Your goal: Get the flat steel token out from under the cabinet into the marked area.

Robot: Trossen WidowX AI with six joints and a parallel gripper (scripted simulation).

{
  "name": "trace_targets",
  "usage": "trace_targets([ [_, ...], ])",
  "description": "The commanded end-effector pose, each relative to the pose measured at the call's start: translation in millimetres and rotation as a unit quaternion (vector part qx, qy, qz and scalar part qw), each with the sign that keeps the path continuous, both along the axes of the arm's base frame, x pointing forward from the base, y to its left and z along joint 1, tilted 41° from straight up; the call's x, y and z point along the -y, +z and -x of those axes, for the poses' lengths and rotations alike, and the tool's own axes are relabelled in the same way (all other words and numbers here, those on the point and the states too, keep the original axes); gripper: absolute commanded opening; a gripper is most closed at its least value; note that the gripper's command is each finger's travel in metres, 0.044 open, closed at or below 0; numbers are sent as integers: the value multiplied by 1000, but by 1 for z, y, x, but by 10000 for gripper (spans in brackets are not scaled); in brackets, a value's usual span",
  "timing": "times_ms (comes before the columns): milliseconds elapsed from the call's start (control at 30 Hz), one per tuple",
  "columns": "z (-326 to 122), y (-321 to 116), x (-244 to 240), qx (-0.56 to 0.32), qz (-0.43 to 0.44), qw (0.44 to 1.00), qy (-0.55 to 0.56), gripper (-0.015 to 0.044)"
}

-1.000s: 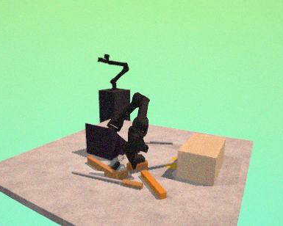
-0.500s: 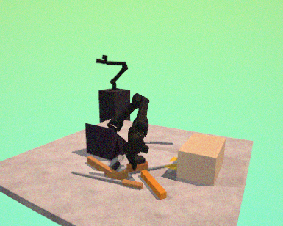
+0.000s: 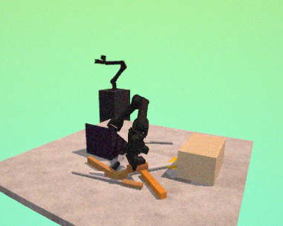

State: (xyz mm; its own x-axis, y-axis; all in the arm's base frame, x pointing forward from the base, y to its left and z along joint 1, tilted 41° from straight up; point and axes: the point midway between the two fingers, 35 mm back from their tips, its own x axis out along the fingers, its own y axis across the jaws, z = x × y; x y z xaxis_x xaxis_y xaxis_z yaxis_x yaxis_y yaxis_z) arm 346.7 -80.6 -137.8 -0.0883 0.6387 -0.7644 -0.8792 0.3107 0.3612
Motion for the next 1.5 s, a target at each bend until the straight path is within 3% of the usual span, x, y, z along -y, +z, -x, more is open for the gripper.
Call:
trace_targets([
  [0, -4, 0, 4, 5, -2, 1000, -3, 0],
  [1000, -13, -13, 6, 6, -1, 1000, -3, 0],
  [1233, -12, -13, 3, 1, 3, 1000, 8, 184],
  [1400, -12, -13, 3, 1, 4, 1000, 9, 200],
  [1467, -12, -13, 3, 3, 2, 1000, 6, 253],
])
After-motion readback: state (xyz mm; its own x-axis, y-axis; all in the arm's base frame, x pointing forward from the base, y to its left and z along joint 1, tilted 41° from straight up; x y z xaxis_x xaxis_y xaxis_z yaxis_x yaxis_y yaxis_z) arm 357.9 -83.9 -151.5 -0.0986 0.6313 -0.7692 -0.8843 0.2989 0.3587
